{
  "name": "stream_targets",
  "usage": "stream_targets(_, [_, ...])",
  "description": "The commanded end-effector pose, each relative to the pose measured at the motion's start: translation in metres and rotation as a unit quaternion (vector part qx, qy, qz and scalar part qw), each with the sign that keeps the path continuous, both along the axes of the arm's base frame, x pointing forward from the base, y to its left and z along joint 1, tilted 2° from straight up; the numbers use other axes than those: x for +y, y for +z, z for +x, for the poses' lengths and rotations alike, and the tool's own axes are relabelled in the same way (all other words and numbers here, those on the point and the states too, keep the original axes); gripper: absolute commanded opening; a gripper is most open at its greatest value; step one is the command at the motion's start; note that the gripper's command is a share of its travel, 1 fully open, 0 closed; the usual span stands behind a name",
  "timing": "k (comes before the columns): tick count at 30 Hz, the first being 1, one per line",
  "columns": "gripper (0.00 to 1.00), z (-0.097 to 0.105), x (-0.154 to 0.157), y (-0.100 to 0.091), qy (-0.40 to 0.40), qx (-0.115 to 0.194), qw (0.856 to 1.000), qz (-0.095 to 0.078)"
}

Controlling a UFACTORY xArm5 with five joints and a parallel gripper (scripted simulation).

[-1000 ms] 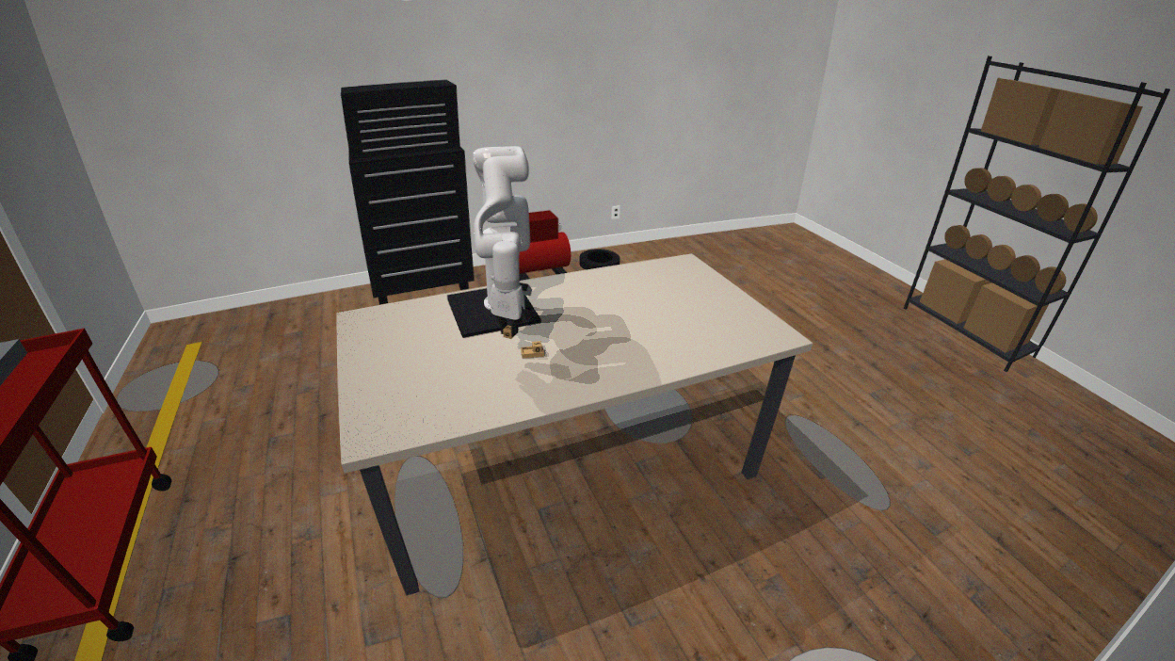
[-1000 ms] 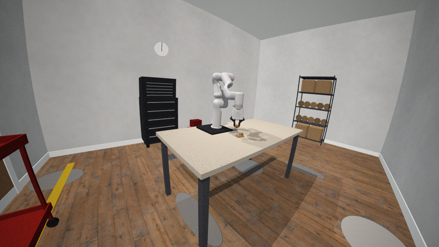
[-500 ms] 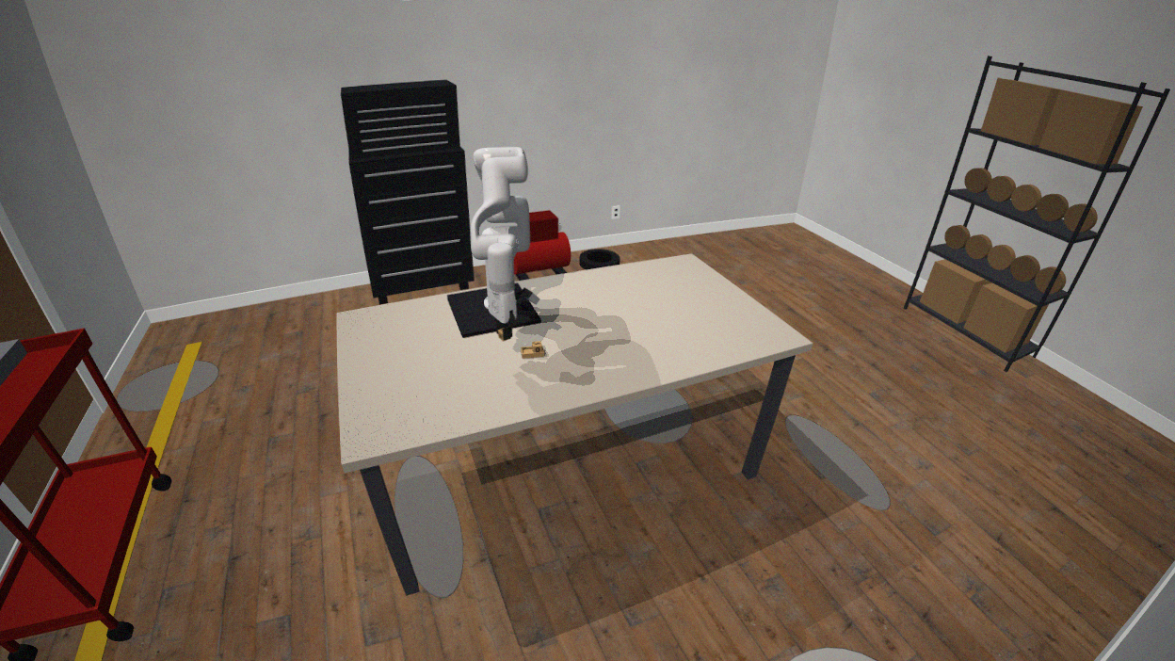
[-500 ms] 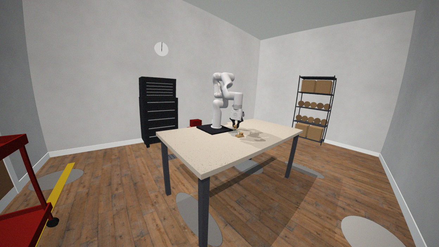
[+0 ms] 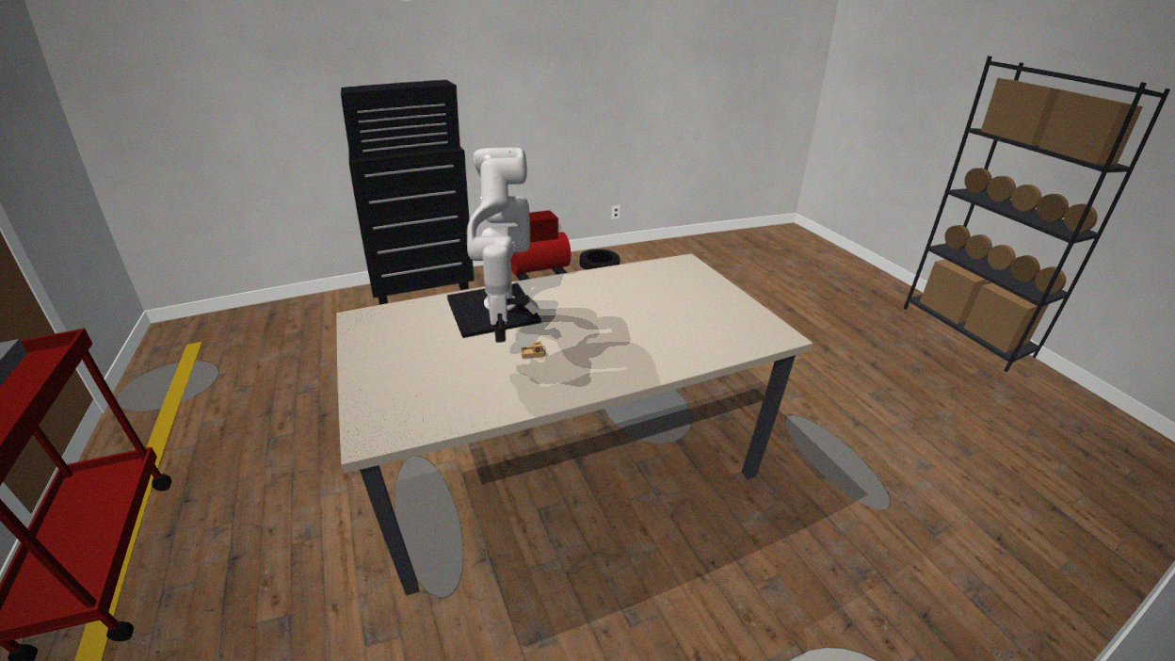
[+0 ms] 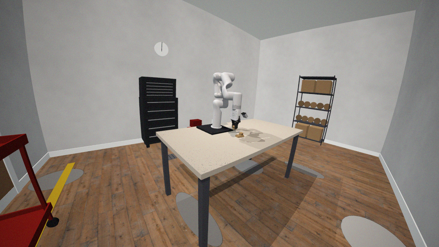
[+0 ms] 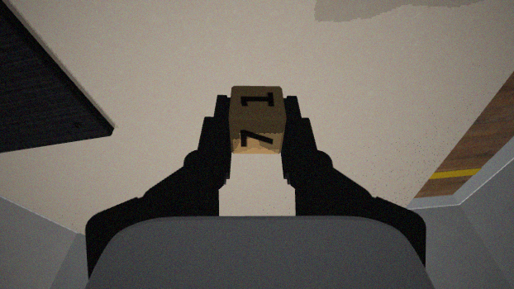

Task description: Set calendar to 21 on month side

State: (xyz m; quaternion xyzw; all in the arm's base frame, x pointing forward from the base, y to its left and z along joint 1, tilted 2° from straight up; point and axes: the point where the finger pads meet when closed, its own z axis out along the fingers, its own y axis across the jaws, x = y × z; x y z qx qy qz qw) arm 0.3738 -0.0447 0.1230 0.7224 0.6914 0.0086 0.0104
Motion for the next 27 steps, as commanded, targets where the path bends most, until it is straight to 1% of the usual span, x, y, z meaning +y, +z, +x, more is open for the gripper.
stream_targets(1, [0.27, 0.002, -0.002, 0.001, -0.032, -0.002, 0.999, 0.001])
stream_targets(21, [0.27, 0.002, -0.003, 0.000, -0.042, -0.002, 0.999, 0.001])
stream_targets(27, [0.27, 0.002, -0.002, -0.009, -0.042, -0.001, 0.999, 0.001])
